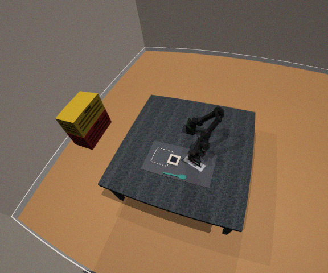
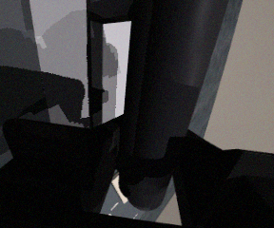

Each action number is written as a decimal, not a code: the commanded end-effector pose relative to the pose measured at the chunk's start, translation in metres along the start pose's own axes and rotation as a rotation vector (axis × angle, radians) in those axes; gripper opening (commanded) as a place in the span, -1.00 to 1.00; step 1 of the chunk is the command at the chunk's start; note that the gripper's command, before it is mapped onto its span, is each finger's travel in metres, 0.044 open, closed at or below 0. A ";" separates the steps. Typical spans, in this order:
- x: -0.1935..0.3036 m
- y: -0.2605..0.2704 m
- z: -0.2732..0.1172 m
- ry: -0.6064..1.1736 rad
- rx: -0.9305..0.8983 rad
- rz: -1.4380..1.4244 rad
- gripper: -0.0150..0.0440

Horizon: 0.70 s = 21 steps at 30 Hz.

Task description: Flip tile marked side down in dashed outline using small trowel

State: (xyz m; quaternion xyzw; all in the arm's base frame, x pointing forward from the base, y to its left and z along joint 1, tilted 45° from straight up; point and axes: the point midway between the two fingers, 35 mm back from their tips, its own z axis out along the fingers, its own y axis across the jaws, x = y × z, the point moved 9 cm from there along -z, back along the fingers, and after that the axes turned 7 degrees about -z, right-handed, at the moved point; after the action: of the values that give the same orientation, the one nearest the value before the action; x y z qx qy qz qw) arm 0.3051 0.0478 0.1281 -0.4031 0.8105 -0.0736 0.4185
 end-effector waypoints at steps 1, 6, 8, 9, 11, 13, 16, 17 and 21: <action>0.000 0.000 0.000 0.002 0.002 0.004 -0.28; 0.000 0.000 0.000 0.002 0.002 0.004 -0.39; 0.000 0.000 0.000 0.002 0.002 0.004 -0.44; 0.000 0.000 0.000 0.002 0.002 0.004 -0.46; 0.000 -0.001 0.000 0.002 0.002 0.004 -0.49; 0.001 -0.006 -0.004 0.003 0.001 0.003 -0.49; 0.002 -0.018 -0.013 0.003 0.001 0.002 -0.49; 0.002 -0.022 -0.016 0.003 0.000 0.001 -0.49; 0.004 -0.037 -0.029 0.003 0.000 0.000 -0.49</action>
State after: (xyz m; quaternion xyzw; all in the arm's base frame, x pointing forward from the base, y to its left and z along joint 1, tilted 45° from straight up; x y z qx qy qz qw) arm 0.3032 0.0262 0.1425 -0.4063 0.8169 -0.0648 0.4042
